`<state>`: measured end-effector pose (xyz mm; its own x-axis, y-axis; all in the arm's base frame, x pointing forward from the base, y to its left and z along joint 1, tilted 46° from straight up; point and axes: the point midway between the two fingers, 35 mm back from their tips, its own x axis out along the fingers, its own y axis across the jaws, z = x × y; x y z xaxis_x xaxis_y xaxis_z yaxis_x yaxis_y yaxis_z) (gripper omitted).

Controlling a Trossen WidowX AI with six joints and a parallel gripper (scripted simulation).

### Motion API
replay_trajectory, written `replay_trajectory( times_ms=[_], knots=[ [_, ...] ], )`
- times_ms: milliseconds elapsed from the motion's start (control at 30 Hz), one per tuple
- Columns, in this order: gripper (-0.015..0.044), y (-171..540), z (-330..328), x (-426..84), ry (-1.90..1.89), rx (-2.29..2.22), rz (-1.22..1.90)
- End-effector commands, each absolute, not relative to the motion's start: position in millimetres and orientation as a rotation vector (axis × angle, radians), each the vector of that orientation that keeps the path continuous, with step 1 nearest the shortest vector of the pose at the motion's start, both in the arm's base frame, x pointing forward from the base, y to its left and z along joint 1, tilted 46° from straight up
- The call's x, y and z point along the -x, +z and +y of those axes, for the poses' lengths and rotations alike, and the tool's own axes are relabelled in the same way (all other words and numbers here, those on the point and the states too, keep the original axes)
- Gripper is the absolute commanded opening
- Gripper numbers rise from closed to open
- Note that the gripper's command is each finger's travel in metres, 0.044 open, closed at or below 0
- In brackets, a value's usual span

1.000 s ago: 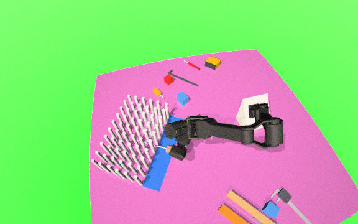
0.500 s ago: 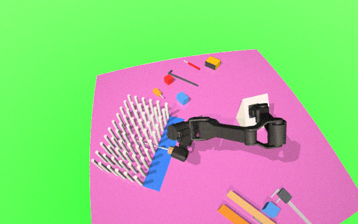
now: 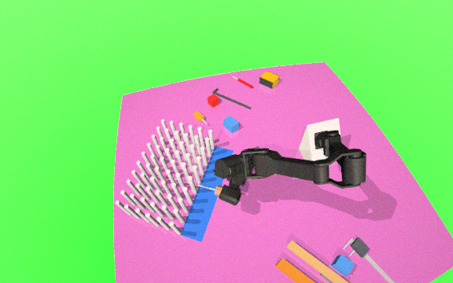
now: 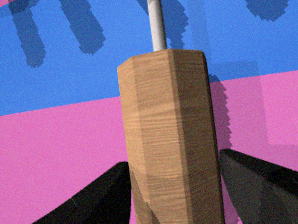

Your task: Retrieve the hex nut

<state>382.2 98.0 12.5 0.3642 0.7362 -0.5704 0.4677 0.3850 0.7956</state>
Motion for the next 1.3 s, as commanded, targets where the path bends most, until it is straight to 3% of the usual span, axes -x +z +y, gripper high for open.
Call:
replay_trajectory(
  times_ms=[0, 1267],
  knots=[
    [0.0000, 13.4, 98.6, -379.0, 0.241, -1.253, 1.271],
    [0.0000, 22.8, 106.5, -358.0, 0.241, -1.253, 1.272]
  ],
)
